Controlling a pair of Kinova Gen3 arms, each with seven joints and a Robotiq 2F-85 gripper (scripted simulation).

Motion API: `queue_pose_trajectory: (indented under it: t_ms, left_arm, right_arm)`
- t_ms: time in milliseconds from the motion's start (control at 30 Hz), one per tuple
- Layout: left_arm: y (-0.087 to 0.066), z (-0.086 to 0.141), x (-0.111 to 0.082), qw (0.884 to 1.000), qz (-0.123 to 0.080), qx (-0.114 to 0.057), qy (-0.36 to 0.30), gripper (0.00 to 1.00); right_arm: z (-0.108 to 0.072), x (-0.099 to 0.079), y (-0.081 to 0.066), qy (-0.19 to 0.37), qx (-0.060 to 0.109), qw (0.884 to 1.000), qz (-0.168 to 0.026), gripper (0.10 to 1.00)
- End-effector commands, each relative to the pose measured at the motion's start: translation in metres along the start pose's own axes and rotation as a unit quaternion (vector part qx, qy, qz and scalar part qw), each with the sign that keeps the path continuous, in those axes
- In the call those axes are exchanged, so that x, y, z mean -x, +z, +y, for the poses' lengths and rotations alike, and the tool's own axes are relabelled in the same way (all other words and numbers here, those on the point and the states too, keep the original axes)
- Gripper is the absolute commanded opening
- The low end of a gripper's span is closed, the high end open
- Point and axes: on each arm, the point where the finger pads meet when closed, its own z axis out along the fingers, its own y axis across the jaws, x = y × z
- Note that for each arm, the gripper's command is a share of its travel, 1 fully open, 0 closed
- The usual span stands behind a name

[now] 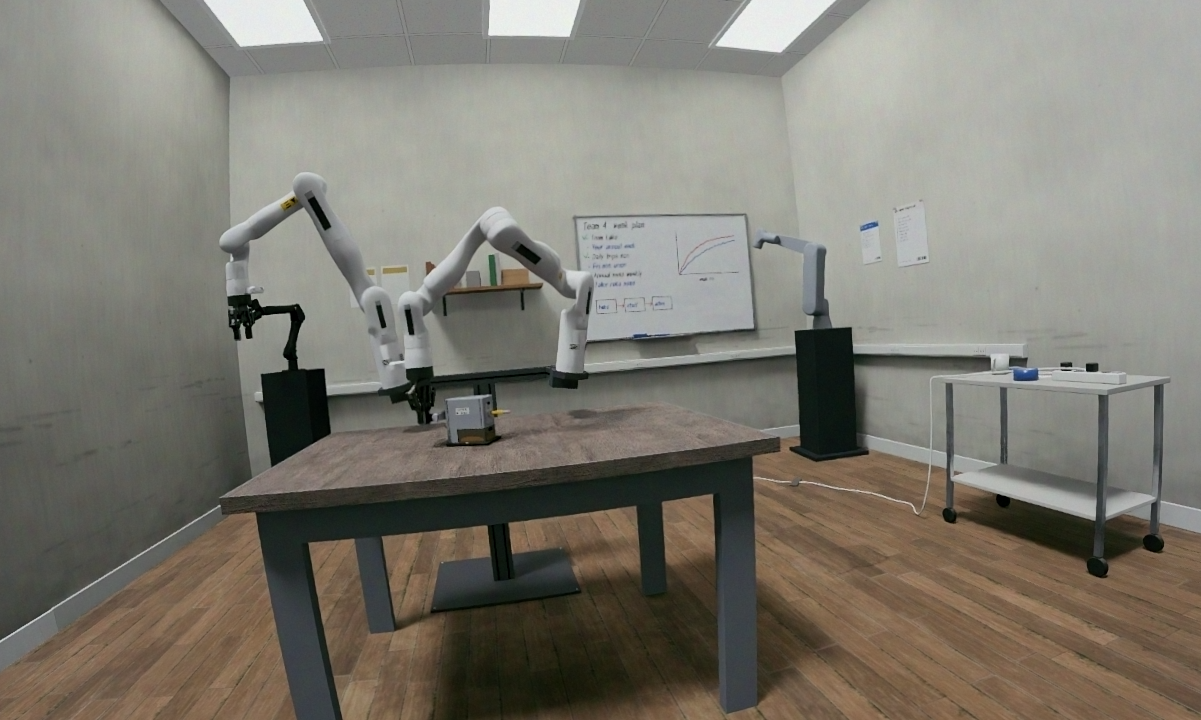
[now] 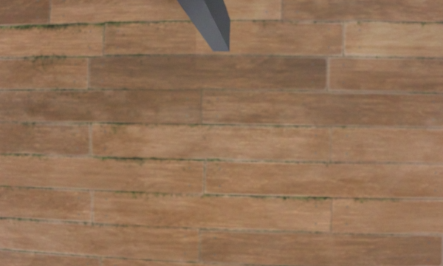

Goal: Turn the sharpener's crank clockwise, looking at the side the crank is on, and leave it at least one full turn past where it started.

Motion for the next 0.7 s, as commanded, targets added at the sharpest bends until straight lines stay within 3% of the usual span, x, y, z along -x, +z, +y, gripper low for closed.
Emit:
queue_pose_trajectory:
  t_ms: [0, 667]
  left_arm:
    - [0.000, -0.001, -0.001, 1.000, 0.001, -0.001, 0.000, 0.099]
    - [0.023, 0.005, -0.001, 1.000, 0.001, -0.001, 0.000, 0.099]
  right_arm:
    - [0.000, 0.000, -0.001, 0.000, 0.000, 1.000, -0.001, 1.000]
    - [0.000, 0.000, -0.001, 0.000, 0.000, 1.000, -0.001, 1.000]
